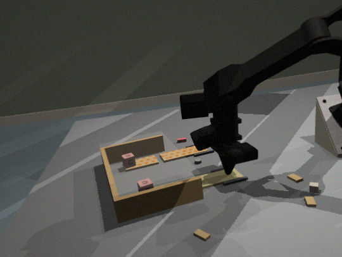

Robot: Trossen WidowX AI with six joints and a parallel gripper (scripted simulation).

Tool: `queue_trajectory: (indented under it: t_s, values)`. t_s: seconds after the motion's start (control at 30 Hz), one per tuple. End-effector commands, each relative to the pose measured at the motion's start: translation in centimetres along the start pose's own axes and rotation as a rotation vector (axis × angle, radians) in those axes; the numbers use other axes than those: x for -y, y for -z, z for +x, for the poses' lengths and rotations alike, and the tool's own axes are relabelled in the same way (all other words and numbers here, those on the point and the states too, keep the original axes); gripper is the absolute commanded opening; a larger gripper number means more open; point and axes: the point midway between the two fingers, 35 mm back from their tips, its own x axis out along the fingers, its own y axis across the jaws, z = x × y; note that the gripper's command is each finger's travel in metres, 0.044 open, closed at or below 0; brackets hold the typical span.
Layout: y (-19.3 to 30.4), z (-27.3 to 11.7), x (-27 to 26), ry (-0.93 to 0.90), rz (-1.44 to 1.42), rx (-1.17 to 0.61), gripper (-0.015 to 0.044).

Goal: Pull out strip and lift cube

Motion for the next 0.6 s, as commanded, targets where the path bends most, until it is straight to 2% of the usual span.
queue_trajectory:
  t_s: [0.0, 0.57]
  values:
    - [1.2, 0.3, -0.1, -0.005, 0.005, -0.015, 0.0000]
    - [3.8, 0.4, 0.0, -0.005, 0.006, -0.016, 0.0000]
